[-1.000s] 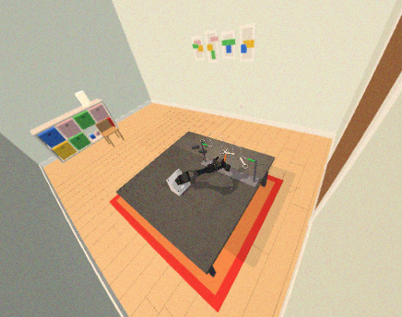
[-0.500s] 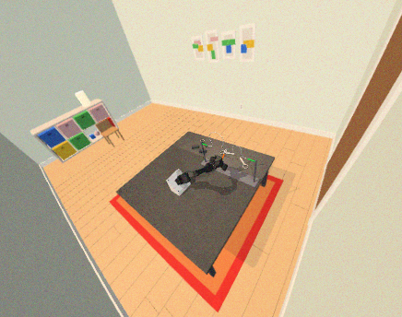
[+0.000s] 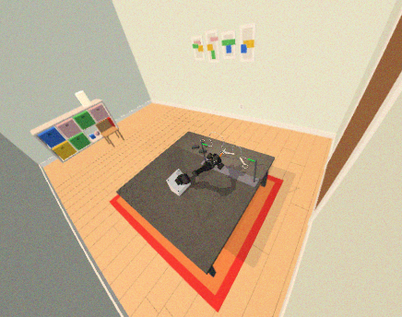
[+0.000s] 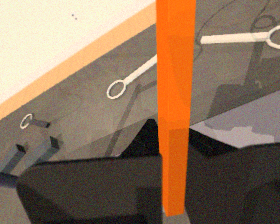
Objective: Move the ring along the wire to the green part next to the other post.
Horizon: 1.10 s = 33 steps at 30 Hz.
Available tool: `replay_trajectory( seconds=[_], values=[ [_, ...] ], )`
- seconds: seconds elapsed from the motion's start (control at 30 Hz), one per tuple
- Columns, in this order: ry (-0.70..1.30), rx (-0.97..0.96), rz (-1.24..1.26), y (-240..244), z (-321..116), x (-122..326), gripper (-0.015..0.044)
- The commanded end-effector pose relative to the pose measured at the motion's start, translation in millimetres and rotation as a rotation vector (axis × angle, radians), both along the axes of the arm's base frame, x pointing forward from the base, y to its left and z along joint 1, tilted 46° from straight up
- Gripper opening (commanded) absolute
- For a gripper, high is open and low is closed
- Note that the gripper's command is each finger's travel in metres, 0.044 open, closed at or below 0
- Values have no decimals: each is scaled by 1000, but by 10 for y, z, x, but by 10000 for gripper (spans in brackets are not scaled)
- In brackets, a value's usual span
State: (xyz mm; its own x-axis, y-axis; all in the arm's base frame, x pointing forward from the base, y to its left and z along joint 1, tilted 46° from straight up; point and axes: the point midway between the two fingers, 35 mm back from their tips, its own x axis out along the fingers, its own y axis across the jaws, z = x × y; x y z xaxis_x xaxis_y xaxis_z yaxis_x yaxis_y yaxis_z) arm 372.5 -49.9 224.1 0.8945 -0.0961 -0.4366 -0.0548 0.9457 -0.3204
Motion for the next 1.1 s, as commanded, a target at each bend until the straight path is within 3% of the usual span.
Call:
replay_trajectory(
  seconds=[0.0,1.07],
  values=[
    [12,98,4,152,-39,-22,-150],
    [117,879,-19,1275,198,-166,-150]
  ],
)
